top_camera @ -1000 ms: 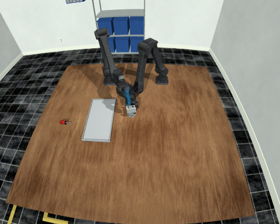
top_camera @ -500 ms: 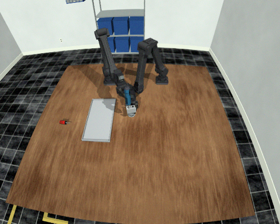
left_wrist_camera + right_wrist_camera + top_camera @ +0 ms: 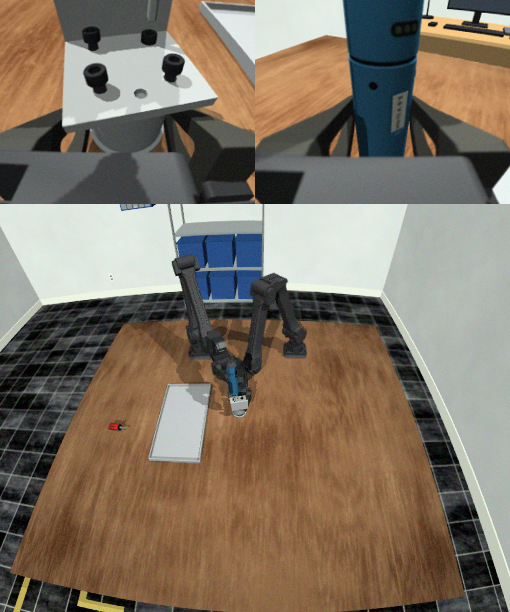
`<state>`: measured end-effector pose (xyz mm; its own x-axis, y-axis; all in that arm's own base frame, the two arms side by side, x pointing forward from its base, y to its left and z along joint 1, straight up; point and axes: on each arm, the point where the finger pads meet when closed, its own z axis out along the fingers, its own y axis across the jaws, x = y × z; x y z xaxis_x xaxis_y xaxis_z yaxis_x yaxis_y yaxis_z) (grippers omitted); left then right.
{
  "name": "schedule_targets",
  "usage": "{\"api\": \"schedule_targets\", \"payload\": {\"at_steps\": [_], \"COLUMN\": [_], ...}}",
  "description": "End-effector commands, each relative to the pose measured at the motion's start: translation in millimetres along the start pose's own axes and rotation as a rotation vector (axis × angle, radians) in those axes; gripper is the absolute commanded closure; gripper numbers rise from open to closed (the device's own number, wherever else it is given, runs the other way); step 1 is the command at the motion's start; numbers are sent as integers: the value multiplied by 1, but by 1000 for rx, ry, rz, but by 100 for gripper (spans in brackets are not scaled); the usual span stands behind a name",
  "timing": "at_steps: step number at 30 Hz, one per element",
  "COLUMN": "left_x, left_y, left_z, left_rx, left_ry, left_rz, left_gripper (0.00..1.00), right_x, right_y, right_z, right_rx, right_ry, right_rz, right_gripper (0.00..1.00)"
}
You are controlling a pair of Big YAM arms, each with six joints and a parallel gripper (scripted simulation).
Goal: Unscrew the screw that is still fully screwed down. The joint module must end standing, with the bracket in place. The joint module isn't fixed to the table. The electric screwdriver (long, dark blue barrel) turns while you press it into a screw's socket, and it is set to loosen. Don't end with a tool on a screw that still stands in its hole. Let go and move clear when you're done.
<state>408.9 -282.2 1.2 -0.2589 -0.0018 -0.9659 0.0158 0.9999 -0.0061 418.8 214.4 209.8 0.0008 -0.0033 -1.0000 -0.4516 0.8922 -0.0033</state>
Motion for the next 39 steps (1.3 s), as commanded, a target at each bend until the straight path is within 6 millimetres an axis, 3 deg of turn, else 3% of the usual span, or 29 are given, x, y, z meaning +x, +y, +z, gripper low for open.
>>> {"api": "schedule_targets", "payload": {"at_steps": [1, 20, 39], "left_x": [-8, -8, -8], "left_y": [-6, -6, -6], "left_z": [2, 2, 2], "left_rx": [7, 7, 7], "left_ry": [-18, -18, -18], "left_rz": [-12, -12, -12], "left_gripper": [41, 41, 41], "right_x": [-50, -48, -18], "right_y": [6, 6, 6], "right_z": [12, 12, 5], "right_rx": [-9, -10, -10], "right_ry": [-122, -122, -68], "right_rz": [-7, -7, -8], "right_gripper": [58, 58, 58]}}
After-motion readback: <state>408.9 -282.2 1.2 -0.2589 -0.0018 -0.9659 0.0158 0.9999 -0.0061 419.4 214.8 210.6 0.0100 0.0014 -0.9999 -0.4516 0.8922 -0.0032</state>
